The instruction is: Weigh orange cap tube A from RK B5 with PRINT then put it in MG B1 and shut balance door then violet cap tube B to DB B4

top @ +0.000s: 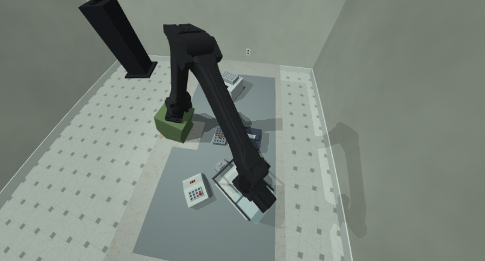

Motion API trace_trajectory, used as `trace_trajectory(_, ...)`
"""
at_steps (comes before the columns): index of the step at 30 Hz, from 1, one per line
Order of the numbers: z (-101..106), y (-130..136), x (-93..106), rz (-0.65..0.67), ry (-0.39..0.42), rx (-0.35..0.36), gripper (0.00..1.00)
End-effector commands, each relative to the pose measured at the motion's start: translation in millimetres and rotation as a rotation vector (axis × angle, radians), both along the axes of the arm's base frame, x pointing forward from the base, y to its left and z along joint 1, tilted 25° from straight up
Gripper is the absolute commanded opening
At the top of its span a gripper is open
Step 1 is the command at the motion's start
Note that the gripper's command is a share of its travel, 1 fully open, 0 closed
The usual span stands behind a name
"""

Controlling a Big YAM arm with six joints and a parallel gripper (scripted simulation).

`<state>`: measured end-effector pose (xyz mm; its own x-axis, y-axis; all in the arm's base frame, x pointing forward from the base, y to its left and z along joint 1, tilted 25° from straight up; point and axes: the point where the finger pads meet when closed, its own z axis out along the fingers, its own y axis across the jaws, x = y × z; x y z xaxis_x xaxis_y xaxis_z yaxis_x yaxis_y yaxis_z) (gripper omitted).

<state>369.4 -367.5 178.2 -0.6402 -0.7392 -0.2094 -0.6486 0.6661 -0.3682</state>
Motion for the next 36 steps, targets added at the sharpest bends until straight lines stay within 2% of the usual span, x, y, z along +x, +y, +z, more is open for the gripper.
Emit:
trace_trajectory(1, 18.2, -13.9, 19.5, 0.002, -0.034, -0.041, 0.06)
trace_trajectory(34, 18.2, -13.9, 19.5, 0.002, -0.034, -0.041, 0.06)
trace_trajectory(35, 16.8, -3.9, 9.2, 0.002, -0.031, -0.039, 0.3)
trace_trajectory(36, 15.1, -7.1, 5.9, -0.002, -0.024, -0.031, 0.3)
